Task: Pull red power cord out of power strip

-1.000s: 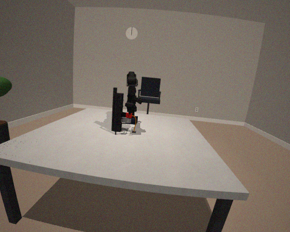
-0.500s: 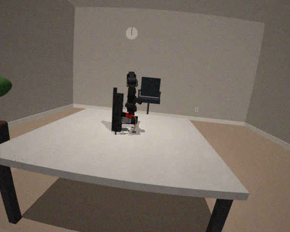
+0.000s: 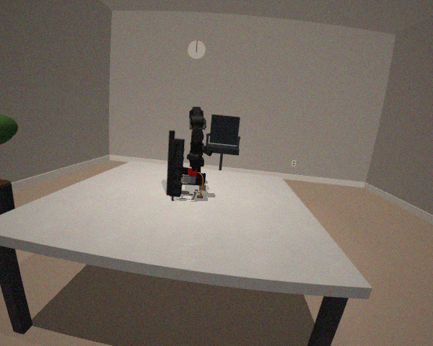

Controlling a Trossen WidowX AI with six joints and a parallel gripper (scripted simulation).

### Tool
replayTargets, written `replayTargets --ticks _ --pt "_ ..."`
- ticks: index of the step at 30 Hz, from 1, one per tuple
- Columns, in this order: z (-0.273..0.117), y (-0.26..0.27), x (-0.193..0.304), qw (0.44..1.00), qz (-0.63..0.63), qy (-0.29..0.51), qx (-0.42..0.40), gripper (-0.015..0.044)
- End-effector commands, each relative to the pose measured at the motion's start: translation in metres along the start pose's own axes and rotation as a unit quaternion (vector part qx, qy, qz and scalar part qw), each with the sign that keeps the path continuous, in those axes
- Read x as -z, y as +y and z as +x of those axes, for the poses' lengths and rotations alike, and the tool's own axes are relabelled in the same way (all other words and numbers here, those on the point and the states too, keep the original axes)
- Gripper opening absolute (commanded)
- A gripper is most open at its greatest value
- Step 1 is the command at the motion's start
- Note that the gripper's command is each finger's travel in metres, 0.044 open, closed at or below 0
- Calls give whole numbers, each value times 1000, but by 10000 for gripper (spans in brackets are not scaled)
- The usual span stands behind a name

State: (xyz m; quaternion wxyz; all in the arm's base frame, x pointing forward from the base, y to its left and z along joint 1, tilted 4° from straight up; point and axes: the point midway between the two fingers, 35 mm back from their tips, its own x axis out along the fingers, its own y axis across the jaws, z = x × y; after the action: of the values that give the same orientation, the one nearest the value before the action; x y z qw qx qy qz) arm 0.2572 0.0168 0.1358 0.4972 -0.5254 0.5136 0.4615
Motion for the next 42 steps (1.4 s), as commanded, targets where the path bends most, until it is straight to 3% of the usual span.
replayTargets --ticks 1,36,37,42 --pt "0 -2 -10 1000 -1 -6 3 0" --pt "-5 2 -65 1000 -3 -8 0 0" --pt "0 2 -42 1000 18 9 -7 26" --pt "0 2 -42 1000 18 9 -7 157"
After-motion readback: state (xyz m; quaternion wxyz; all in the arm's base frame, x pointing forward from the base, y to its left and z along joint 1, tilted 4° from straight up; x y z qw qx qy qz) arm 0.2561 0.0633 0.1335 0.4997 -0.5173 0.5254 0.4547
